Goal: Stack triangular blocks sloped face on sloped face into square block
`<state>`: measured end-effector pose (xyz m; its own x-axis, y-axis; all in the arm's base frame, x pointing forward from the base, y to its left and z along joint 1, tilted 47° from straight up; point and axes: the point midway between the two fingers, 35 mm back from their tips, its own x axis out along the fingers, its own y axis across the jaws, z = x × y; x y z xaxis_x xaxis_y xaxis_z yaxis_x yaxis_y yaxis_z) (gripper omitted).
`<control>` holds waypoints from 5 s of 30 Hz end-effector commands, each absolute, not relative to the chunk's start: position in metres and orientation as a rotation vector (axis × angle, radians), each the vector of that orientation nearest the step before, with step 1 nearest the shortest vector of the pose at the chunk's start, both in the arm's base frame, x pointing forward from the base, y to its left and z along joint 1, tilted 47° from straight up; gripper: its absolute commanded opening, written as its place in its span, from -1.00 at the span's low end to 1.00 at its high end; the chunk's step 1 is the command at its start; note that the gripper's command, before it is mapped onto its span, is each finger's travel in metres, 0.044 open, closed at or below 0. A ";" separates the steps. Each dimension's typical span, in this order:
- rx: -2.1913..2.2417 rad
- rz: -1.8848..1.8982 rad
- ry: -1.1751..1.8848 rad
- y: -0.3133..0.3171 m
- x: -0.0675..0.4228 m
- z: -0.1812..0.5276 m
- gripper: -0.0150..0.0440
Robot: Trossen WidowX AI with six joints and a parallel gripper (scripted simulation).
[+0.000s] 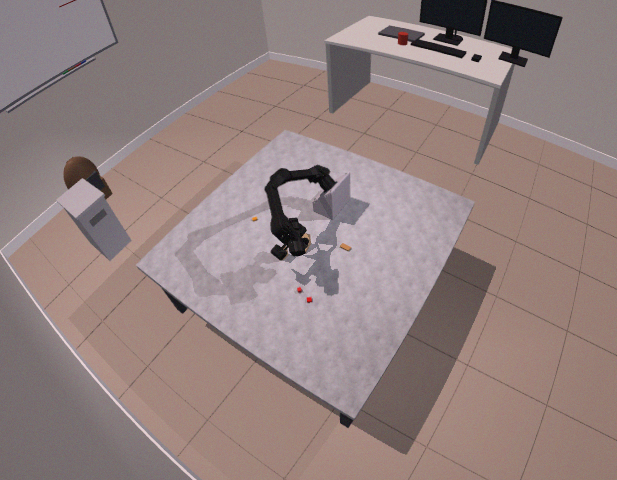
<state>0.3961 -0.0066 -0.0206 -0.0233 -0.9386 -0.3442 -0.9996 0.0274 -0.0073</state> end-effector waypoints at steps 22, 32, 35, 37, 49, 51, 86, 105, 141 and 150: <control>-1.985 0.301 2.052 -0.047 0.397 -0.035 1.00; -1.979 0.279 2.056 -0.062 0.396 -0.040 1.00; -1.977 0.271 2.057 -0.067 0.395 -0.041 1.00; -1.975 0.266 2.059 -0.070 0.395 -0.042 1.00; -1.967 0.235 2.068 -0.088 0.391 -0.046 1.00; -1.966 0.231 2.069 -0.090 0.391 -0.046 1.00; -1.856 0.410 1.951 -0.088 0.389 -0.032 -0.49; -1.563 0.790 1.605 -0.096 0.387 0.002 -0.49; -1.205 1.105 1.202 -0.124 0.382 0.031 0.58; -1.205 1.105 1.202 -0.124 0.382 0.031 1.00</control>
